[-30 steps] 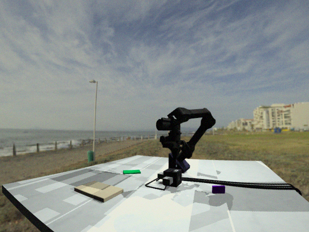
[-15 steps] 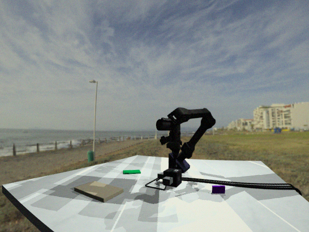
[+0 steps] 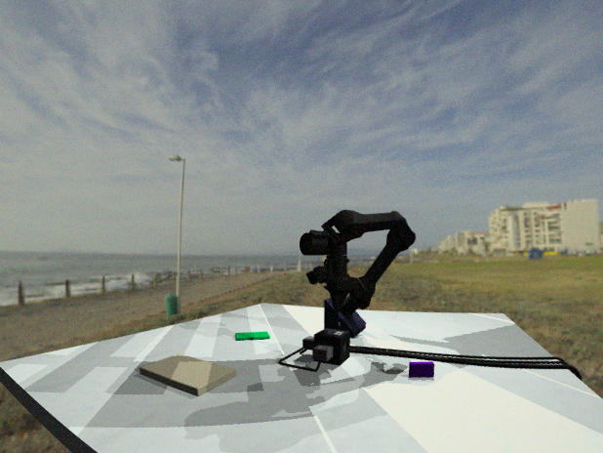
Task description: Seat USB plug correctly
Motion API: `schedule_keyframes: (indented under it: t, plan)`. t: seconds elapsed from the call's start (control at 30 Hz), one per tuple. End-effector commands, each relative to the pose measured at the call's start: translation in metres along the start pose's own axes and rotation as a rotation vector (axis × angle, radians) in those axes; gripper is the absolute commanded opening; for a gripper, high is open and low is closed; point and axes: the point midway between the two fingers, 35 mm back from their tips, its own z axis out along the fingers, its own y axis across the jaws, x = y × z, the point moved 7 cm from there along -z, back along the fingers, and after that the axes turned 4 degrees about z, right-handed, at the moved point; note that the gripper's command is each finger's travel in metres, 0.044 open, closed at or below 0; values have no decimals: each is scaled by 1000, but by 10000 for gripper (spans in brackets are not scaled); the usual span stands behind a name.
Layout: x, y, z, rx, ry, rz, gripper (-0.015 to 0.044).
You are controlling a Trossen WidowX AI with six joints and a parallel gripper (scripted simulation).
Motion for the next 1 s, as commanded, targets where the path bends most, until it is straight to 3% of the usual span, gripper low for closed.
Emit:
schedule_keyframes:
  t: [0.0, 0.97]
  plan:
    - [0, 0, 0, 0, -1, -123, 0]
    - [0, 0, 0, 0, -1, -882, 0]
